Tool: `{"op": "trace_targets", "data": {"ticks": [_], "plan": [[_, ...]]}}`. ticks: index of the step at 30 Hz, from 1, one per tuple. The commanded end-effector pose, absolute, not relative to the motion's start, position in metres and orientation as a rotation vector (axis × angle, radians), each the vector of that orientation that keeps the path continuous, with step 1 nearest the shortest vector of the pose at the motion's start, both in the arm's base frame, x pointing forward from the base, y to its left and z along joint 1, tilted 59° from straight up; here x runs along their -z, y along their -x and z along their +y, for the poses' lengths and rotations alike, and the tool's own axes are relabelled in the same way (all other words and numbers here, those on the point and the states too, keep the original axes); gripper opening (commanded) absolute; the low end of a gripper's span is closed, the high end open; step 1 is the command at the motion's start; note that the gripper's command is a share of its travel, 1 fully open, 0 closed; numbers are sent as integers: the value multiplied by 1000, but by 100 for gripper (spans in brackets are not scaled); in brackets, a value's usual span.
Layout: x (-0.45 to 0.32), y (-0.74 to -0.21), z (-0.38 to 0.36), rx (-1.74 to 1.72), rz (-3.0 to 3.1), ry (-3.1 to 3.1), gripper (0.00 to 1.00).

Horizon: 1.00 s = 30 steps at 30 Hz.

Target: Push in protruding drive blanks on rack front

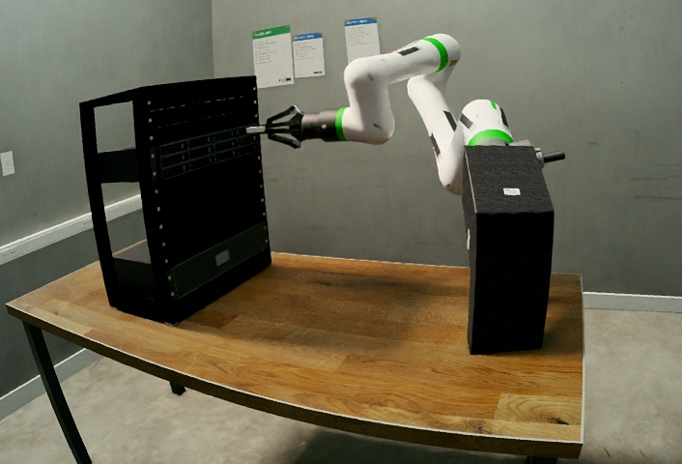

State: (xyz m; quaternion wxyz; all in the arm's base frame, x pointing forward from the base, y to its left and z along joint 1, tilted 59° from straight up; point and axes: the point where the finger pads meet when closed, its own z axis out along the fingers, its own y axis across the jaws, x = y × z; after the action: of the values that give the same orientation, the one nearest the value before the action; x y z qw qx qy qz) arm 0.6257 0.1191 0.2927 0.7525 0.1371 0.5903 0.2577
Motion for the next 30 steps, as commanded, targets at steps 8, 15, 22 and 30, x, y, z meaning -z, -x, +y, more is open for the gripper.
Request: {"op": "trace_targets", "data": {"ticks": [8, 15, 22, 30], "plan": [[-294, -628, 120, -564, 1288, -299, 10], [-294, -629, 120, -564, 1288, -299, 10], [-294, -629, 120, -564, 1288, -299, 10], [-294, -629, 120, -564, 1288, -299, 10]]}}
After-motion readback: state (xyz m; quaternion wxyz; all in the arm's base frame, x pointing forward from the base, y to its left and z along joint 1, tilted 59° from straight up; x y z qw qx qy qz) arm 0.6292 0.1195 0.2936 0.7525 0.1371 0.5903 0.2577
